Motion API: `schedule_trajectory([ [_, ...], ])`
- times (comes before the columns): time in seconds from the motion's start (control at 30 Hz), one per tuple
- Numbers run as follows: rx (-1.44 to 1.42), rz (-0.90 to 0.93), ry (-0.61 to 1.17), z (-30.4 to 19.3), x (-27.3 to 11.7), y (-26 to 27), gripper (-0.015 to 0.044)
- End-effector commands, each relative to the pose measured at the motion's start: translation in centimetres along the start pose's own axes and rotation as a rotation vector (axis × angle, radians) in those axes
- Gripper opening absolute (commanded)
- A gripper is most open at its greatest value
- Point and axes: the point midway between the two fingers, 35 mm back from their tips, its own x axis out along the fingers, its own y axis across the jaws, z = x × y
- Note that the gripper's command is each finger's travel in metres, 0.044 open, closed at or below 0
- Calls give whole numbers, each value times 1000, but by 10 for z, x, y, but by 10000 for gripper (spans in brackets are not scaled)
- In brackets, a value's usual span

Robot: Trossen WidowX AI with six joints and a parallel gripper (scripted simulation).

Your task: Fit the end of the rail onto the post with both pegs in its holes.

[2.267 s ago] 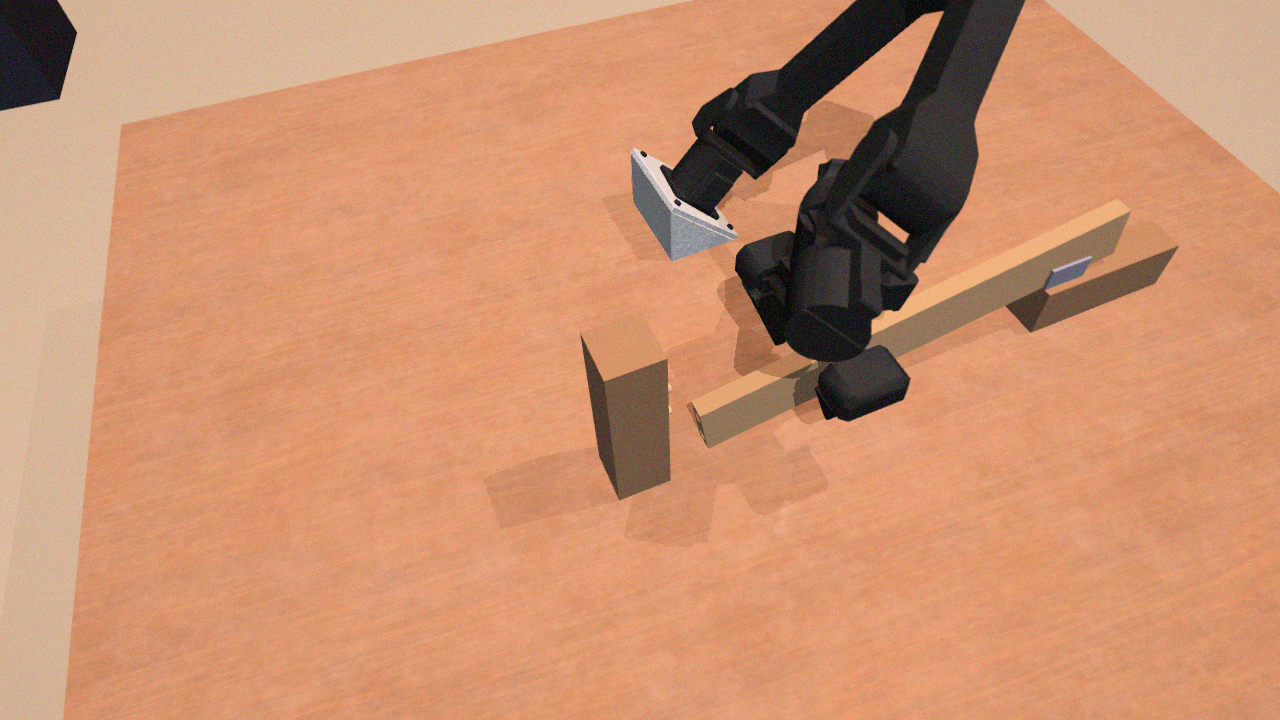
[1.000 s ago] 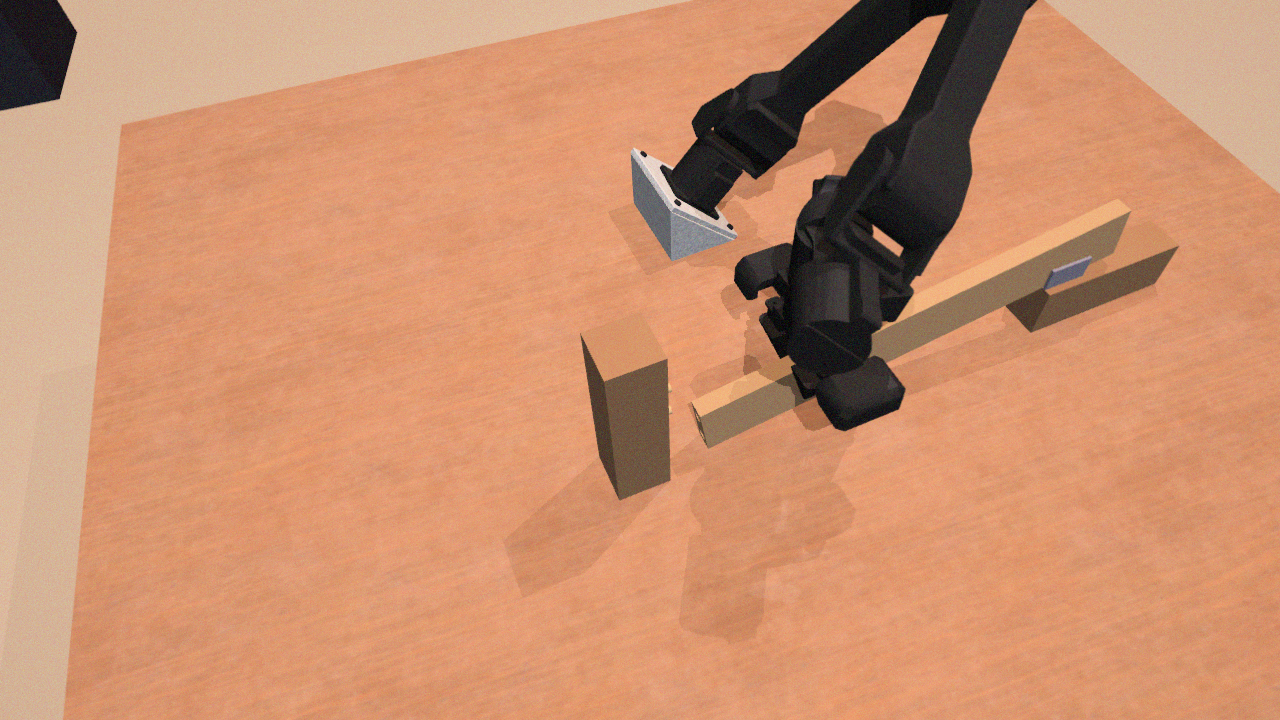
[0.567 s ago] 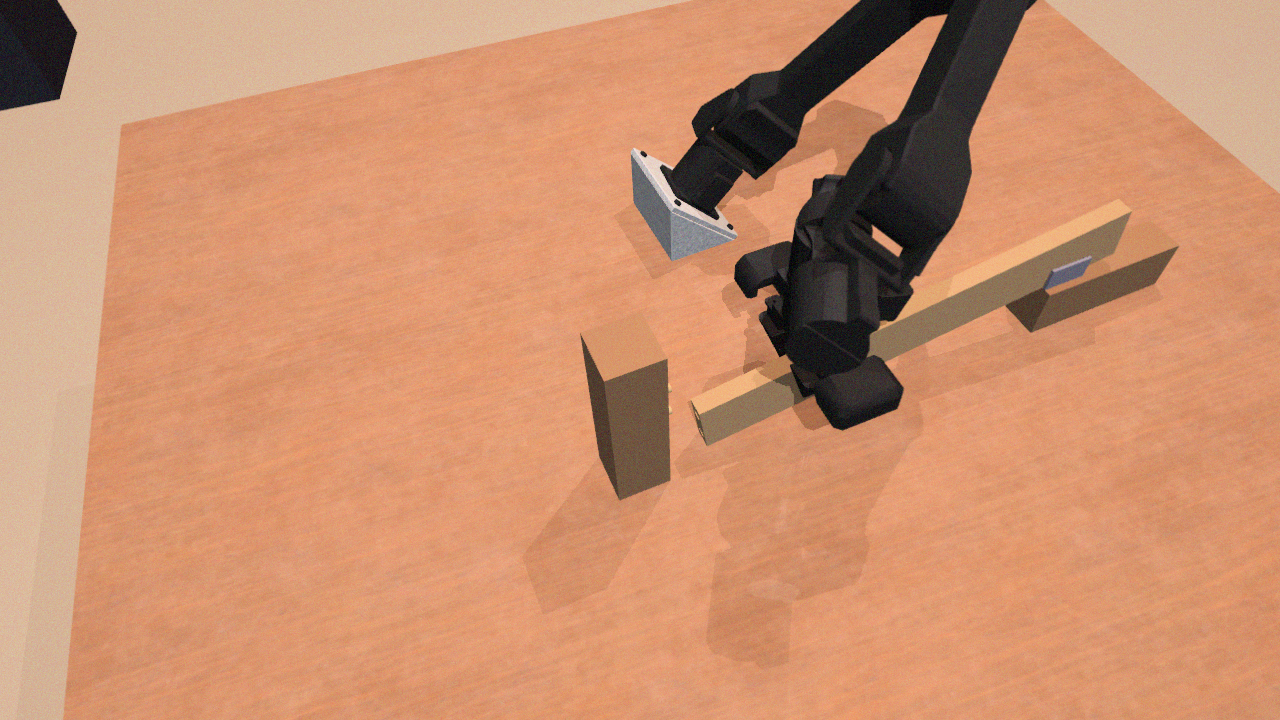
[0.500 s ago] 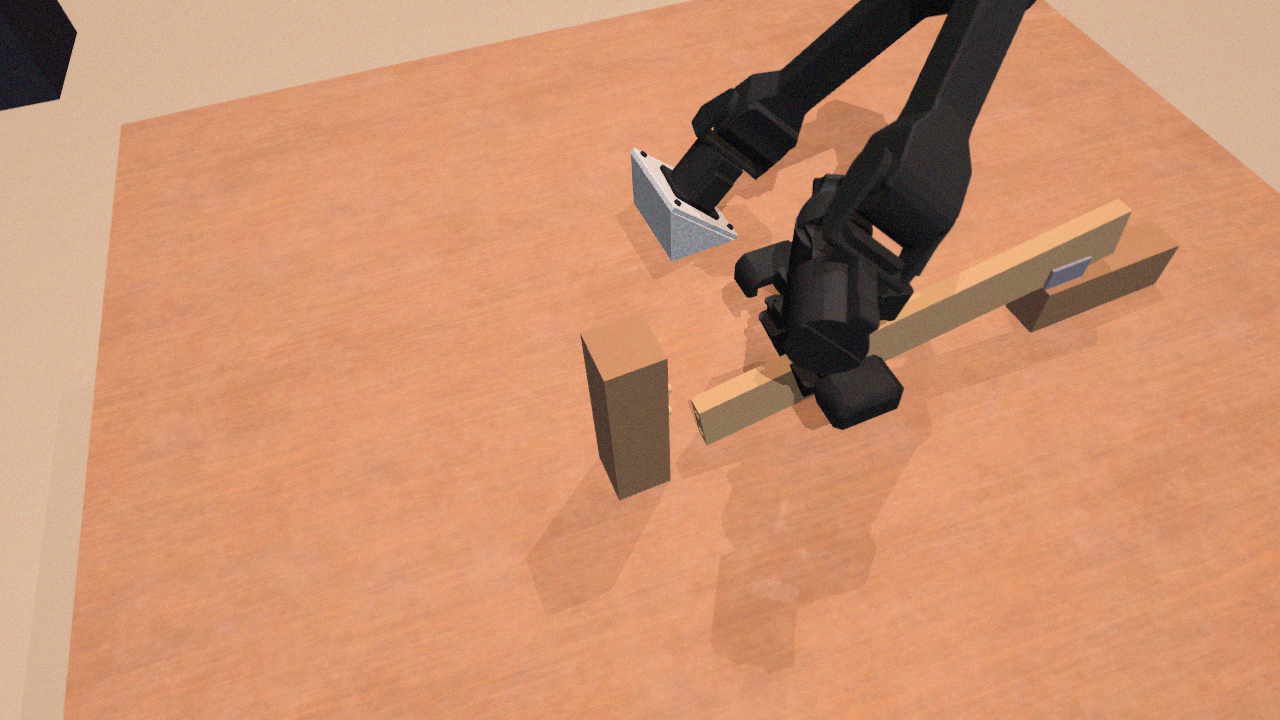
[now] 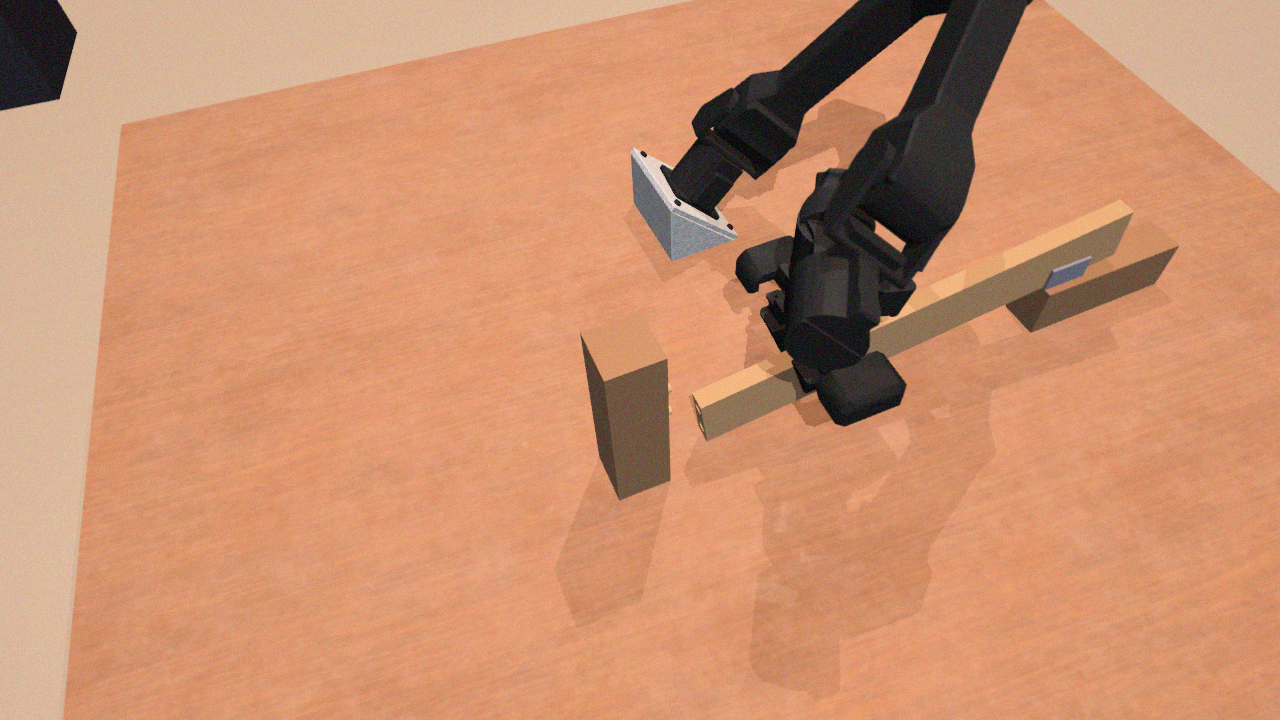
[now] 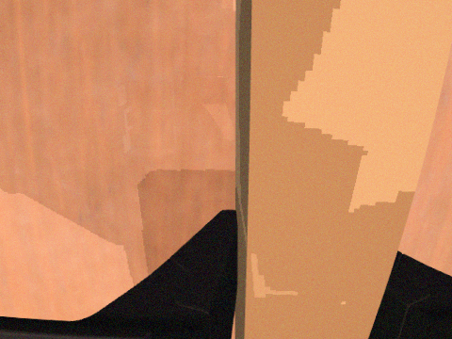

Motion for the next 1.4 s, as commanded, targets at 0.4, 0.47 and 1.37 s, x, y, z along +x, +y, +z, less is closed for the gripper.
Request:
schedule_trajectory([
  [0.4,-4,-13,1,-1,-12,-4,0],
  [0.47,-4,-13,1,-1,-13,-4,0],
  [1.37,-4,-12,2,-1,-26,-4,0],
])
